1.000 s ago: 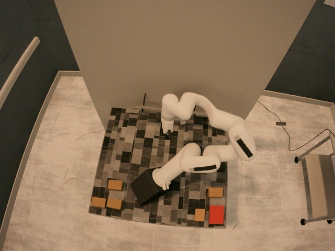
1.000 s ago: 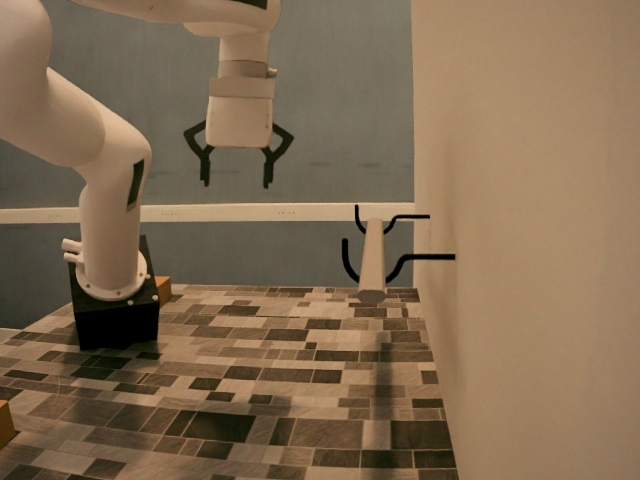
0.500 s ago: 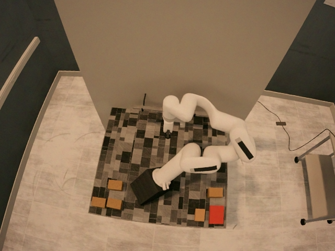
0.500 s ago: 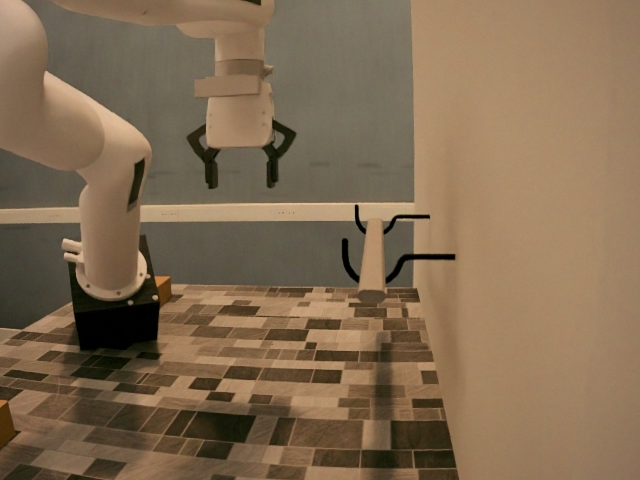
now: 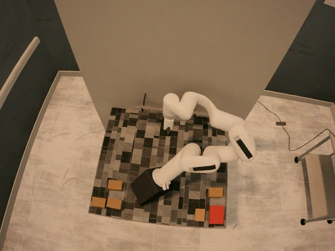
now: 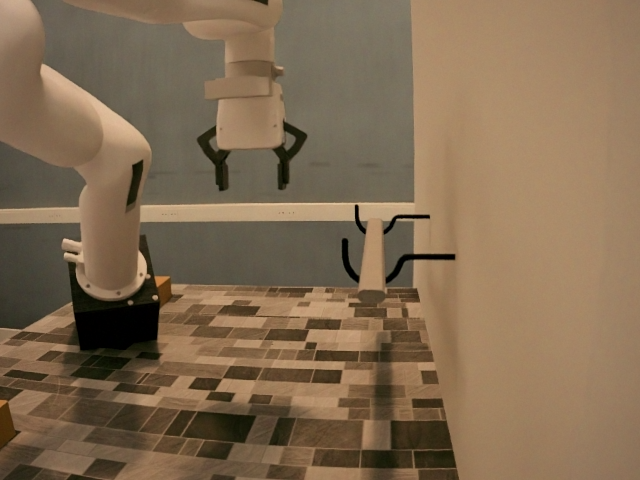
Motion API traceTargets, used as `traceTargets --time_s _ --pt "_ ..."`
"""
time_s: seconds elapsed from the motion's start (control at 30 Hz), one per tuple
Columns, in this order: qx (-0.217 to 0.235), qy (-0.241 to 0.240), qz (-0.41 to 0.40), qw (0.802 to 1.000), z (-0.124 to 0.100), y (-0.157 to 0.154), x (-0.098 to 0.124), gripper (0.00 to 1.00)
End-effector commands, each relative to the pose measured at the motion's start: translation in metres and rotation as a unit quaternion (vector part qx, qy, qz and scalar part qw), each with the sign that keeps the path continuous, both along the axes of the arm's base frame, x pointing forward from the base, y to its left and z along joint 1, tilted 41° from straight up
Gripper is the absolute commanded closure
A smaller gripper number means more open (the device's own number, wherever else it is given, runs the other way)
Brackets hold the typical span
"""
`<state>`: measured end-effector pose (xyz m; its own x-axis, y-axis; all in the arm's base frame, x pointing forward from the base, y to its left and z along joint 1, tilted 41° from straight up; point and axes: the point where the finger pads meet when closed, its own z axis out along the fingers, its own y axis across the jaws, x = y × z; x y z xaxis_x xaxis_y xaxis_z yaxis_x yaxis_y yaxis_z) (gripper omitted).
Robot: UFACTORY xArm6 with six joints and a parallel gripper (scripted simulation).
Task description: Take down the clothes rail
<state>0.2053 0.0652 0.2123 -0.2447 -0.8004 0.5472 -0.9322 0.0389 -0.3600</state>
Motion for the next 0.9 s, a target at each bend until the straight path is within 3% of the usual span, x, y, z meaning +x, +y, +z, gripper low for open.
traceTargets --time_s 0.0,0.87 --pt "0.001 -0.001 0.0 1.0 0.003 -0.001 0.01 0.0" --pt "0.001 -0.001 0.0 1.0 0.01 -0.007 0.047 0.0"
